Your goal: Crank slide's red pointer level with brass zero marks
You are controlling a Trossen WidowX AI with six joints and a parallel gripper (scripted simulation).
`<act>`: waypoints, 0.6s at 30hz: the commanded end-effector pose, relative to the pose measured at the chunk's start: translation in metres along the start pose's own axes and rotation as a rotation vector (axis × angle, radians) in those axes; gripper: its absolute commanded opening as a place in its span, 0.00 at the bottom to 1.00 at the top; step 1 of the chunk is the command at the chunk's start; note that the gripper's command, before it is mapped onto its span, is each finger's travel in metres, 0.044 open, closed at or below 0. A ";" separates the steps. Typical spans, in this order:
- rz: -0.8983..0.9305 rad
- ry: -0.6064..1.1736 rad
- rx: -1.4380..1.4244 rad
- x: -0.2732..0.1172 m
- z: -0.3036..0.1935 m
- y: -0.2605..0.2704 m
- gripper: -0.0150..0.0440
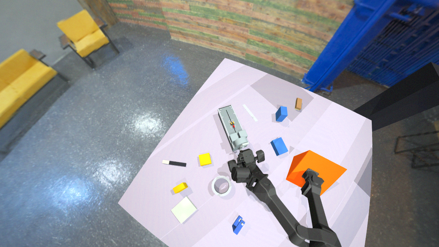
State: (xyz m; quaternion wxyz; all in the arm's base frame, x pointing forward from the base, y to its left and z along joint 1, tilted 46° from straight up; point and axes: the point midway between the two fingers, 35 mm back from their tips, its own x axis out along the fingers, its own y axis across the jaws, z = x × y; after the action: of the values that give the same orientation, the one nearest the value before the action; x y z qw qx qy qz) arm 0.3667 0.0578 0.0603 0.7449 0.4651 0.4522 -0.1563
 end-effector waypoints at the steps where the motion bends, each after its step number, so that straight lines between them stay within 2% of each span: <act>1: 0.016 -0.004 -0.004 -0.003 0.002 0.009 0.25; 18: 0.016 -0.004 -0.004 -0.005 0.003 0.011 0.25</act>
State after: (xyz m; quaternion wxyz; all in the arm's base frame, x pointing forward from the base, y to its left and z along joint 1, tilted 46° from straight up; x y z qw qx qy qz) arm 0.3680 0.0582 0.0633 0.7440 0.4640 0.4542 -0.1576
